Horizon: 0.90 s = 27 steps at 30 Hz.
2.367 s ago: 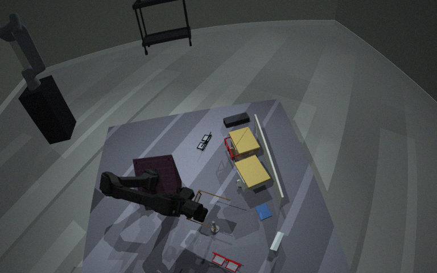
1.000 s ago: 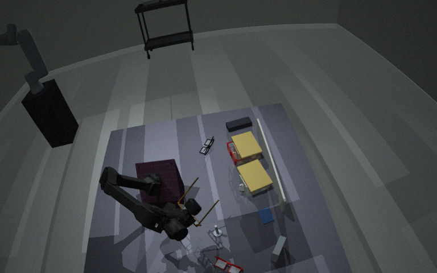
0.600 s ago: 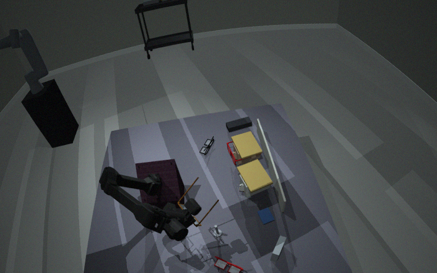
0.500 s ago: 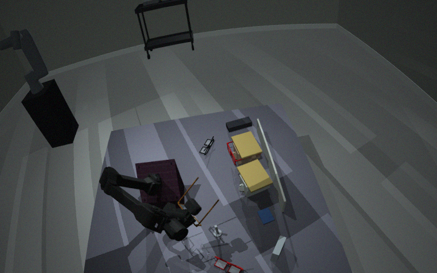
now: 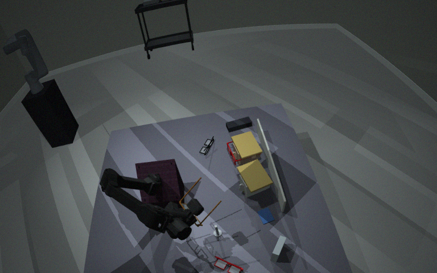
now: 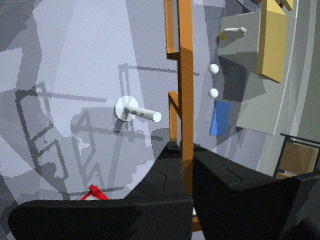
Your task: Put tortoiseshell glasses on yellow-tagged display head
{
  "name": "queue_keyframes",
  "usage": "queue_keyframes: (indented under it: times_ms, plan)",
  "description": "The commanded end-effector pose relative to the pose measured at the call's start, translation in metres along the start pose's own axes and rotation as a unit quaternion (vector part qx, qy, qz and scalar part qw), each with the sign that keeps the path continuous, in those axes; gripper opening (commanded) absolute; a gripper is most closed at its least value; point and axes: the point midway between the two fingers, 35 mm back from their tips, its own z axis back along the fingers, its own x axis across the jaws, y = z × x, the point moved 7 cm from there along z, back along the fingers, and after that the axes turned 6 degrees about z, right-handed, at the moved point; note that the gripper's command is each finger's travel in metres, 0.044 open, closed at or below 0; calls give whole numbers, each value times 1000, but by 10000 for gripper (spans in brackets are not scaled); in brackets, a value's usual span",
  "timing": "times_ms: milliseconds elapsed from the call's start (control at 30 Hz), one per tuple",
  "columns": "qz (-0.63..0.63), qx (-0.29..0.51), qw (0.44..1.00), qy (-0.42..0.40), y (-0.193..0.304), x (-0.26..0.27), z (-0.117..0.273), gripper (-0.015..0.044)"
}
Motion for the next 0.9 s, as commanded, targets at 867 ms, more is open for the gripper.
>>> queue_keyframes:
  times_ms: [867]
  plan:
    - [-110,-54,968,-219,-54,-95,-131,0]
